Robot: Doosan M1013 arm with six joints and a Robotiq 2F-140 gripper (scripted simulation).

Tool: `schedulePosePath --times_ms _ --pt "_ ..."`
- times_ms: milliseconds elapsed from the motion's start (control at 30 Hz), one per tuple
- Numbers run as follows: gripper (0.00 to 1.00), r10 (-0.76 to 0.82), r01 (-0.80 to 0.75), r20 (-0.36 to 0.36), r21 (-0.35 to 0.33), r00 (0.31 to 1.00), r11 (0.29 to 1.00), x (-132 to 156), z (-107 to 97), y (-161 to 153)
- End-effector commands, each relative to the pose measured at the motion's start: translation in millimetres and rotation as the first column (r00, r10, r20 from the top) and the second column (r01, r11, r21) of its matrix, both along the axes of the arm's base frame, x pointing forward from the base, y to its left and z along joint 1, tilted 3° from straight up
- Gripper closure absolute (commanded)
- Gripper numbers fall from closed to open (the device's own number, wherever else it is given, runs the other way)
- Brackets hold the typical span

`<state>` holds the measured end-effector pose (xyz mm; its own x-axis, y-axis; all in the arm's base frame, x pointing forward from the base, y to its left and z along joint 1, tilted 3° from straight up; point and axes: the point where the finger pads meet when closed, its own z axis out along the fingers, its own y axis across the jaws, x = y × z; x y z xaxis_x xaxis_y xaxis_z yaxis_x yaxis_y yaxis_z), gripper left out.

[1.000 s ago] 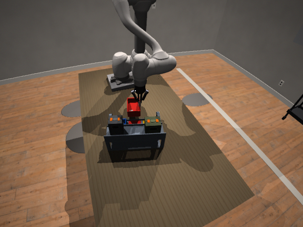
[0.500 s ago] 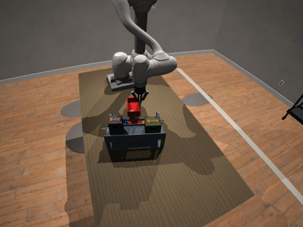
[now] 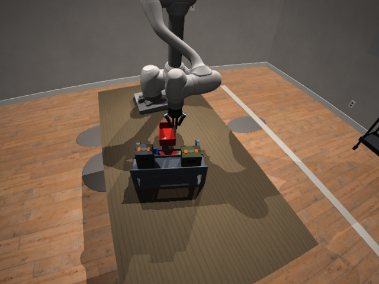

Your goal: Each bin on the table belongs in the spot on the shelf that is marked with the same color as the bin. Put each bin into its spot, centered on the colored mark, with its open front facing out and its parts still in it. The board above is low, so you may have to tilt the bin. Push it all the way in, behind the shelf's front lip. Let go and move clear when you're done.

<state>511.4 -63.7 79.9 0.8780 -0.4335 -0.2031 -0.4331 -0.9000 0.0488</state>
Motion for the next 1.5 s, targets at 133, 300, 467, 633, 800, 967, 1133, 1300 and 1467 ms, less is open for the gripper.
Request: schedulePosePath --times_ms 133,300,467,633,800,967,1133,1300,1467 --pt "0.9 0.0 0.0 0.0 0.0 1.0 1.0 0.2 0.1 -0.1" --pt "0.9 0.0 0.0 0.0 0.0 1.0 1.0 0.7 0.1 -0.3" --pt "0.9 0.0 0.0 0.0 0.0 1.0 1.0 1.6 0.1 -0.7" --pt "0.9 0.0 0.0 0.0 0.0 1.0 1.0 2.4 0.1 -1.1" --pt "0.9 0.0 0.0 0.0 0.0 1.0 1.0 4.2 0.2 -2.0" --pt "0.9 0.0 0.0 0.0 0.0 1.0 1.0 6.6 0.2 -3.1" --pt "0.9 0.0 0.0 0.0 0.0 1.0 1.0 8.3 0.2 -4.0" --pt "0.9 0.0 0.0 0.0 0.0 1.0 1.0 11.7 0.3 -5.6" --pt "0.9 0.0 0.0 0.0 0.0 1.0 1.0 15.6 0.3 -7.5"
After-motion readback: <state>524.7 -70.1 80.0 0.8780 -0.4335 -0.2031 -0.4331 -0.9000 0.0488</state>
